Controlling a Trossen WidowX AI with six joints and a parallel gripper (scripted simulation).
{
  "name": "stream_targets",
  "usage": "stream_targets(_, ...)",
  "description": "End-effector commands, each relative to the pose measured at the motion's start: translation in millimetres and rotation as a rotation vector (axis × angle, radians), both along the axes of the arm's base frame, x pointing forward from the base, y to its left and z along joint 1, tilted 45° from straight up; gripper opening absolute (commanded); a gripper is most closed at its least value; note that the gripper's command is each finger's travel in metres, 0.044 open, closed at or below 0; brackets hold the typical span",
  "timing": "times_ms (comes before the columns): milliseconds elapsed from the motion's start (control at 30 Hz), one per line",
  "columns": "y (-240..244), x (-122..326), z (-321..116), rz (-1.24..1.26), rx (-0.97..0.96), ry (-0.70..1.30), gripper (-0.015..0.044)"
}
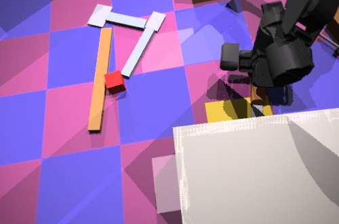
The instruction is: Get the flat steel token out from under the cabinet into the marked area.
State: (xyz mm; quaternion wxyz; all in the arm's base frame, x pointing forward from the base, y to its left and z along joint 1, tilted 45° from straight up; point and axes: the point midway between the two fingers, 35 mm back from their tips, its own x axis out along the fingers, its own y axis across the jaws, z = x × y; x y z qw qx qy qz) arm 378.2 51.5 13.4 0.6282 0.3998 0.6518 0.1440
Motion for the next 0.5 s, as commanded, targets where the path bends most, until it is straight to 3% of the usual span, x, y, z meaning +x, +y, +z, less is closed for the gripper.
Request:
stream_targets(0,-0.7,-2.4,-2.3,0.000,-0.009,0.004,0.0000)
stream_targets(467,4.7,-15.1,1.0,0.000,-0.008,0.005,0.0000)
